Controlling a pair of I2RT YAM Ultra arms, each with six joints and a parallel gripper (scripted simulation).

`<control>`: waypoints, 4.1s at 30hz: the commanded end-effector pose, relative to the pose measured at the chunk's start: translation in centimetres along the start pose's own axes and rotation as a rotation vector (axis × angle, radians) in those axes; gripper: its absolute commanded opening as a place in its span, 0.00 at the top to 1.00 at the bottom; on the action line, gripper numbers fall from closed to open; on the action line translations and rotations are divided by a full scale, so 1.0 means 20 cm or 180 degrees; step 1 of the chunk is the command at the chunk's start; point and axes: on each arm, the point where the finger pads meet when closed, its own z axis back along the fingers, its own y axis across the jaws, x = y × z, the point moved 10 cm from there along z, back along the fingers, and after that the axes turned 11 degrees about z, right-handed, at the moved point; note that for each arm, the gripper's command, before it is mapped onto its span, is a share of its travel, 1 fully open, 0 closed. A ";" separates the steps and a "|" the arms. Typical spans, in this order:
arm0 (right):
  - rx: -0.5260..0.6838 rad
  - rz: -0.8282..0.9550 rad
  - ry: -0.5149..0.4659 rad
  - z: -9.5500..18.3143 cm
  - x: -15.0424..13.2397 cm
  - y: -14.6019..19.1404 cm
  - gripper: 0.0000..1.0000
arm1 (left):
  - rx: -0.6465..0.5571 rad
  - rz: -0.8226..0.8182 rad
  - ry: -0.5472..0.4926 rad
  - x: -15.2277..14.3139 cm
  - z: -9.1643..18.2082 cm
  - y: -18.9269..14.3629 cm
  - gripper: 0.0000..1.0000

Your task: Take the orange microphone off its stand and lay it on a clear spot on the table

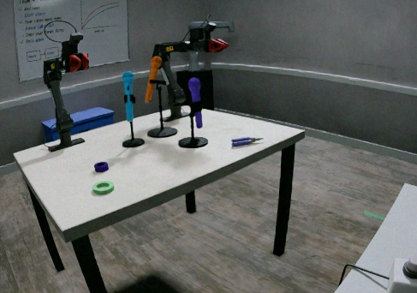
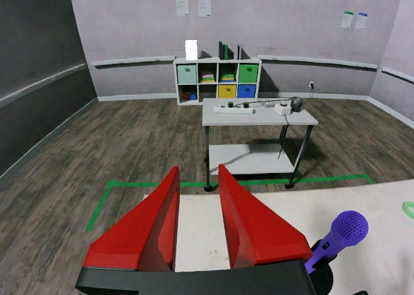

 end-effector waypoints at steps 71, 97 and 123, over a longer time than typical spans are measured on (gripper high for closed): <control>-0.0028 0.0025 -0.0110 0.02 0.07 -0.01 0.69 | -0.1183 0.1715 0.0112 -0.81 1.10 -0.38 0.69; -0.0028 0.0025 -0.0110 0.02 0.07 -0.01 0.69 | -0.1559 0.0316 0.0265 -1.07 1.17 -0.69 0.69; -0.0028 0.0025 -0.0110 0.02 0.07 -0.01 0.69 | -0.1592 0.0292 0.0241 -1.10 1.04 -0.76 0.69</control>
